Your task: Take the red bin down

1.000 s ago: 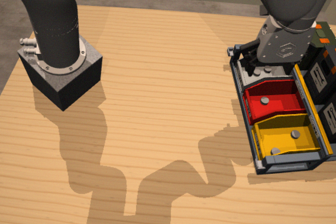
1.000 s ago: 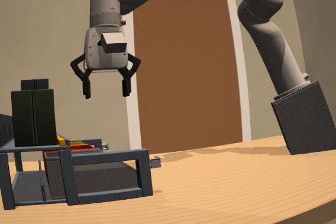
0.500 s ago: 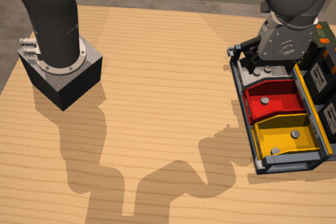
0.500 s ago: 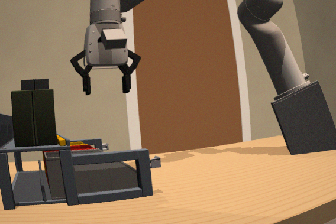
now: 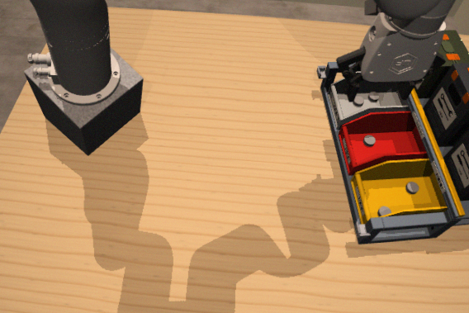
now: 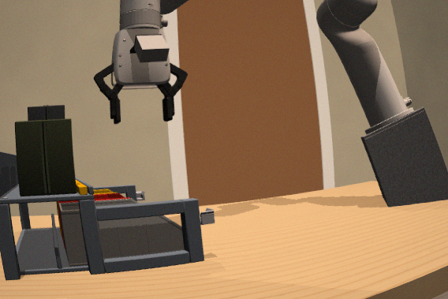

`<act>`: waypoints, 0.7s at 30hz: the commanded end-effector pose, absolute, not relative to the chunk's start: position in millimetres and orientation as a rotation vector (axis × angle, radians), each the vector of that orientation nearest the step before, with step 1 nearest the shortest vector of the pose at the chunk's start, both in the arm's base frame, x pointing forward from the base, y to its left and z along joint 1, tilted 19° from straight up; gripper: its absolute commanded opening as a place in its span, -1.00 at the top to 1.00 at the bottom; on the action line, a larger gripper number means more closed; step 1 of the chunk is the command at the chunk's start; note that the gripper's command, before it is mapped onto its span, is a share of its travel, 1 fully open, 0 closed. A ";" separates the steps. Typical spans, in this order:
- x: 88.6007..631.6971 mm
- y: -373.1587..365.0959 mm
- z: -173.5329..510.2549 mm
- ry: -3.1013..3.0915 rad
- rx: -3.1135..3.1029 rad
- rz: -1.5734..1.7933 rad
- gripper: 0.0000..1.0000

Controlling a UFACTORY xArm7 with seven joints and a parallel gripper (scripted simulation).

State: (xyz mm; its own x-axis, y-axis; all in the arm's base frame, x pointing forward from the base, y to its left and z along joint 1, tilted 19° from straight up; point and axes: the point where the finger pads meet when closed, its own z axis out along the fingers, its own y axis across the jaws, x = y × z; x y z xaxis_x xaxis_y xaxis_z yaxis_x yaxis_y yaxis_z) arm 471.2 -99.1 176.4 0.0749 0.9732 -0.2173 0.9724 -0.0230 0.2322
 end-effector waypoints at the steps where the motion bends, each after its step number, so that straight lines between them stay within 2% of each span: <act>1: 472.4 -98.8 178.4 1.940 2.039 0.008 -1.00; 21: 471.9 -98.2 180.9 1.940 2.039 0.008 -1.00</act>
State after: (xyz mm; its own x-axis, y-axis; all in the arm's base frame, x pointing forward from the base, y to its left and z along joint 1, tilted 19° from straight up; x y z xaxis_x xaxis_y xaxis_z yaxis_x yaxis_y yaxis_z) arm 470.7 -98.4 179.0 0.0749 0.9732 -0.2172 0.9724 -0.0230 0.2320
